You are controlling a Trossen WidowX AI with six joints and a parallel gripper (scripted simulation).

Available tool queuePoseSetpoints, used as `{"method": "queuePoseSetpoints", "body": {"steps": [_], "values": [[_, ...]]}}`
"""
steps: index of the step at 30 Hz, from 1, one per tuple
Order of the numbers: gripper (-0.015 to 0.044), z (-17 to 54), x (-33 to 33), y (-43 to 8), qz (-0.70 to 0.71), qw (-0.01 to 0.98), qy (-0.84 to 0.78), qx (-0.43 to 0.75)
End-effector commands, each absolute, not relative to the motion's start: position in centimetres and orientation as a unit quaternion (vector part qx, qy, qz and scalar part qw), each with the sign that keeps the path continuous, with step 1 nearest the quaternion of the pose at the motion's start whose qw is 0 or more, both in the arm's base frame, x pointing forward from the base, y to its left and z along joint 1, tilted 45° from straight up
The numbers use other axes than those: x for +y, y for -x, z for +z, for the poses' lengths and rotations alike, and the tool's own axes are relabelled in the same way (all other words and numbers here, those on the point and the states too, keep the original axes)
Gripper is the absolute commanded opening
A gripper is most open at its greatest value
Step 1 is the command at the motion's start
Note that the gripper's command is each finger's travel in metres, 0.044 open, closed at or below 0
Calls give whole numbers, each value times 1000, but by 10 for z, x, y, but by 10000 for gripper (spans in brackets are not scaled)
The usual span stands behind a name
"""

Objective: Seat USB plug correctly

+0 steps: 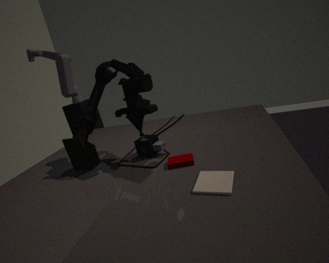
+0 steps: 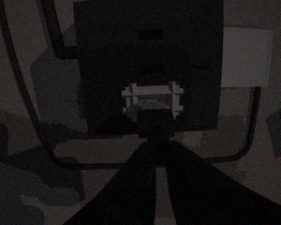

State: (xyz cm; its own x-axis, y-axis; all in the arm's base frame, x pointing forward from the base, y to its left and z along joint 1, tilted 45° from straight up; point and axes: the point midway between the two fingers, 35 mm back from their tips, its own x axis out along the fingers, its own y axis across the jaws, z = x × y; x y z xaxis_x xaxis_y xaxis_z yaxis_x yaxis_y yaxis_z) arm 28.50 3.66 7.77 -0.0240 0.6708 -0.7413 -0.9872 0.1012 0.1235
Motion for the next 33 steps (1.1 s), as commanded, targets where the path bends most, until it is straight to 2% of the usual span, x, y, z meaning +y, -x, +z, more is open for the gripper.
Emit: {"method": "queuePoseSetpoints", "body": {"steps": [1, 33], "values": [[0, 77, 37, -285, 628, 659, 232, 343], [0, 74, 39, -285, 628, 659, 232, 343]]}}
